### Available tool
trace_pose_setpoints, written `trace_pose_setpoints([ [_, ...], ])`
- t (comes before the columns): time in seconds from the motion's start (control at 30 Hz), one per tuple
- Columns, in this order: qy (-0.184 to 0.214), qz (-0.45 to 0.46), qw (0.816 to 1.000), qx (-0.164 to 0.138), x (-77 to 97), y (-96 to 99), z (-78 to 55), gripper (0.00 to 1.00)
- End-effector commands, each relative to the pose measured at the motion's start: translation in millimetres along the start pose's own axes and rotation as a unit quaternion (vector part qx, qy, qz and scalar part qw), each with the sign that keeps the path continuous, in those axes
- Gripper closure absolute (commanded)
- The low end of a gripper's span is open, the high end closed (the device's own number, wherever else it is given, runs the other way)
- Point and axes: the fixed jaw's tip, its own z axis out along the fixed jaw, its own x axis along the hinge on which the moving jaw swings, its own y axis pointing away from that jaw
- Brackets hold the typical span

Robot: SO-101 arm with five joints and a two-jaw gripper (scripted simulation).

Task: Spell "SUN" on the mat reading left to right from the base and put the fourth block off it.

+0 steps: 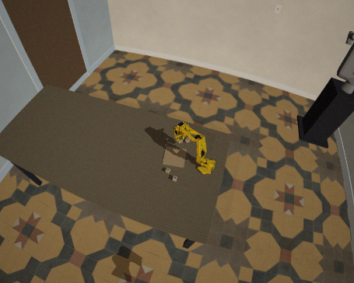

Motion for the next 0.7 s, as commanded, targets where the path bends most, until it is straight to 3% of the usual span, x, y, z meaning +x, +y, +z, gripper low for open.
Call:
trace_pose_setpoints([
  [0.0, -0.040, 0.004, 0.999, -0.017, -8.7, 2.2, -15.0, 1.00],
  [0.67, -0.047, 0.006, 0.999, -0.019, -10.7, 0.8, -17.7, 1.00],
])
